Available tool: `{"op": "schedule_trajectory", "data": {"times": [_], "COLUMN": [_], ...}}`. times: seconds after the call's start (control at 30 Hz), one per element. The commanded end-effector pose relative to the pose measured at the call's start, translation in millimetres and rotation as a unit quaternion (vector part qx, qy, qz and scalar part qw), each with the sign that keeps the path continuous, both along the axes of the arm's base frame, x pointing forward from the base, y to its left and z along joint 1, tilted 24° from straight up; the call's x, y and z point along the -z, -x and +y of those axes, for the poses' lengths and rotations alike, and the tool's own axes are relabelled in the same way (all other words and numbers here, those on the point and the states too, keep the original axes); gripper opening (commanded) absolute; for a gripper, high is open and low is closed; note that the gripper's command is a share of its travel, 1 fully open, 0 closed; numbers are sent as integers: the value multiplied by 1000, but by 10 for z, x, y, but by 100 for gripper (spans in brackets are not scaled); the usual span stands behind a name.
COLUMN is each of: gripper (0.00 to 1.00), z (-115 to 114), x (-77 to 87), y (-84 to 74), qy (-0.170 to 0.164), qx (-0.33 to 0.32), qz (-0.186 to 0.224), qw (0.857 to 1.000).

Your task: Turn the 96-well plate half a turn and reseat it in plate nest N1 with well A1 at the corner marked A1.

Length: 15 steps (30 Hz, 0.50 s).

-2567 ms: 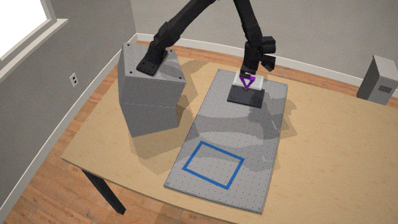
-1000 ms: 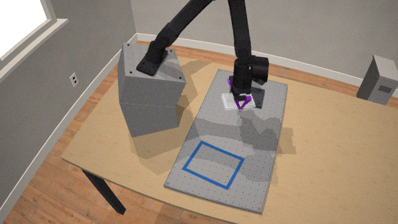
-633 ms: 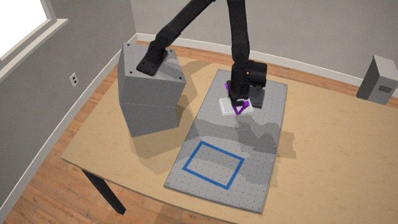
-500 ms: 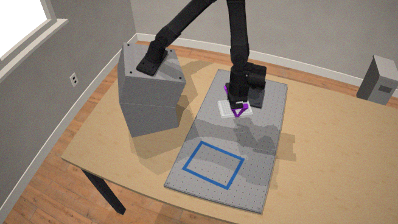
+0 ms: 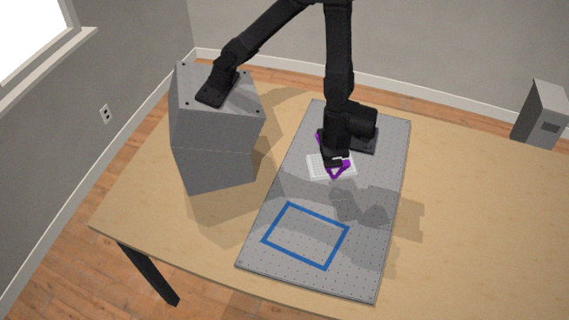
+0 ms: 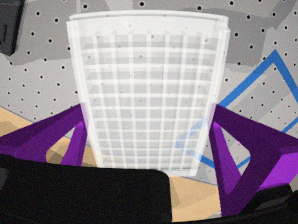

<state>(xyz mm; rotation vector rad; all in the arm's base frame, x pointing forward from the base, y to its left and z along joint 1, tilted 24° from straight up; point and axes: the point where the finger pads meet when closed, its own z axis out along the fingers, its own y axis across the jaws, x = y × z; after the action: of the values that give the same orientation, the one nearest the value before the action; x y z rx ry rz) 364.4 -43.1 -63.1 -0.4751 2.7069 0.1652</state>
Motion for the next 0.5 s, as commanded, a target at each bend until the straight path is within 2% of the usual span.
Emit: {"op": "schedule_trajectory", "data": {"times": [0.0,0.47], "gripper": [0,0], "z": [-105,-485], "x": [-26,90], "y": [-24,44], "qy": [3,3], "qx": [-10,-10], "qz": [-13,-13], "qw": [1000,1000]}}
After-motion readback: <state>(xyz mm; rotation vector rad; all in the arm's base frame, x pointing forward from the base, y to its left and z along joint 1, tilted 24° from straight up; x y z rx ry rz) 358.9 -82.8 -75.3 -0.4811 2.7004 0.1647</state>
